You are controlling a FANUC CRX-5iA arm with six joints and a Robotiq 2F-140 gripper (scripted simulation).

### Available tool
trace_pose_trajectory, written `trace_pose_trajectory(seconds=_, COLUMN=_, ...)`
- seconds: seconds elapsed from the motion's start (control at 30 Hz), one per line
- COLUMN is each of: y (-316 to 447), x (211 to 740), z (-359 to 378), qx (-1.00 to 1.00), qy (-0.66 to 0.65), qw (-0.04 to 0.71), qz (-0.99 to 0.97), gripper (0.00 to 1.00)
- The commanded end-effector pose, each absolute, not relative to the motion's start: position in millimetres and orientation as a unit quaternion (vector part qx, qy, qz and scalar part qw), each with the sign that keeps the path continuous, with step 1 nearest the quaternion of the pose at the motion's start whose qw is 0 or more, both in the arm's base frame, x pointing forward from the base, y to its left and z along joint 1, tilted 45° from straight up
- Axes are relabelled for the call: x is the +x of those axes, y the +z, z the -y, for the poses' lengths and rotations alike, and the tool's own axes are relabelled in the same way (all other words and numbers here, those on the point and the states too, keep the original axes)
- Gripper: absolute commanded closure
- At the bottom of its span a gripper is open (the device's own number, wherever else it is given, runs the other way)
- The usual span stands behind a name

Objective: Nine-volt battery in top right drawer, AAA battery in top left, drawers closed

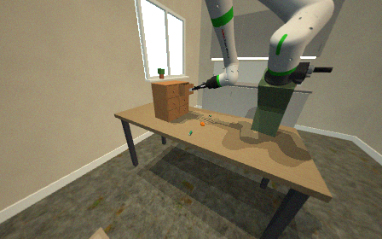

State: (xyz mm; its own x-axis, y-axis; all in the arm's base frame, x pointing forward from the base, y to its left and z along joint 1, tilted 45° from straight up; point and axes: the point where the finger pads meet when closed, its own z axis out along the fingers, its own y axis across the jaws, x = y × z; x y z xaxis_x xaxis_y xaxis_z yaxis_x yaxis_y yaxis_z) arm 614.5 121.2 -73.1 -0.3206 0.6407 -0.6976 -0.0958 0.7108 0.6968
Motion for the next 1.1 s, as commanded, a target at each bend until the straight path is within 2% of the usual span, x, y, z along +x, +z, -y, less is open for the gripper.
trace_pose_trajectory(seconds=0.0, y=-73.3, x=612.6, z=-121.0, qx=0.184, qy=0.333, qw=0.553, qz=-0.741, gripper=0.92)
trace_pose_trajectory(seconds=0.9, y=-73.6, x=609.2, z=-120.8, qx=0.184, qy=0.333, qw=0.553, qz=-0.741, gripper=0.92)
trace_pose_trajectory(seconds=1.07, y=-73.6, x=609.2, z=-120.8, qx=0.184, qy=0.333, qw=0.553, qz=-0.741, gripper=0.87)
